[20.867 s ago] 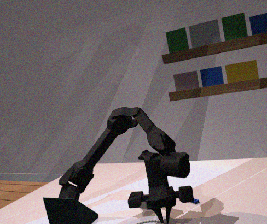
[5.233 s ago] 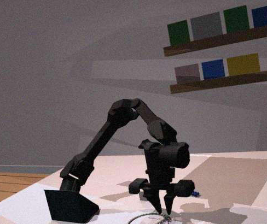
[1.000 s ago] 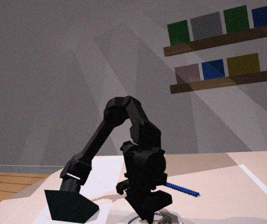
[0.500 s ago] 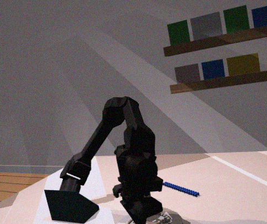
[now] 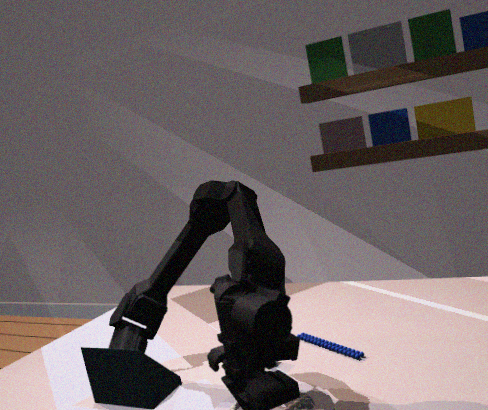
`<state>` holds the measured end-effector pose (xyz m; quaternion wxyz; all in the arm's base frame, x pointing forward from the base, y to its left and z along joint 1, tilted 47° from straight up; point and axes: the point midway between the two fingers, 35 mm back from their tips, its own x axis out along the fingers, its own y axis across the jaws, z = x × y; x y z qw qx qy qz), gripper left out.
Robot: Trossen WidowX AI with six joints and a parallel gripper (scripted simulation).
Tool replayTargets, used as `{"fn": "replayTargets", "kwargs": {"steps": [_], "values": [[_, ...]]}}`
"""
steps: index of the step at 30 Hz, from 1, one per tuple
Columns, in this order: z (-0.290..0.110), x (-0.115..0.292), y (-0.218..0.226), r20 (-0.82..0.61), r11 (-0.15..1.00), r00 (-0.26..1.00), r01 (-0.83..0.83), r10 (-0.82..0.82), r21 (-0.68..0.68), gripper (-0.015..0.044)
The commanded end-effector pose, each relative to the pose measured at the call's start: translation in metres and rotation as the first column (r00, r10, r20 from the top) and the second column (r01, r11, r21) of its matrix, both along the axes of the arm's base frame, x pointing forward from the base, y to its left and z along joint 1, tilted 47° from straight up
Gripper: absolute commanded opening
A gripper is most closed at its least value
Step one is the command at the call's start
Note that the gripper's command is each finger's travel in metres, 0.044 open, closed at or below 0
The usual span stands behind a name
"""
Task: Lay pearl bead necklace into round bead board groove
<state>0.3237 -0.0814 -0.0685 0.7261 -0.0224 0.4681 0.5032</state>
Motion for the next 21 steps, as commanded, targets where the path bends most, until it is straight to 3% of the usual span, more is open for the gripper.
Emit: {"fn": "replayTargets", "kwargs": {"steps": [1, 8, 13, 21], "values": [[-0.0044, -0.0002, 0.0051, -0.005, 1.000, 1.000, 0.009, -0.009, 0.007, 0.0120], [-0.0094, -0.0005, 0.0105, -0.008, 1.000, 1.000, 0.010, -0.010, 0.009, 0.0120], [-0.0081, -0.0005, 0.0088, -0.005, 1.000, 1.000, 0.001, -0.001, 0.003, 0.0000], [-0.0081, -0.0005, 0.0088, -0.005, 1.000, 1.000, 0.001, -0.001, 0.003, 0.0000]]}}
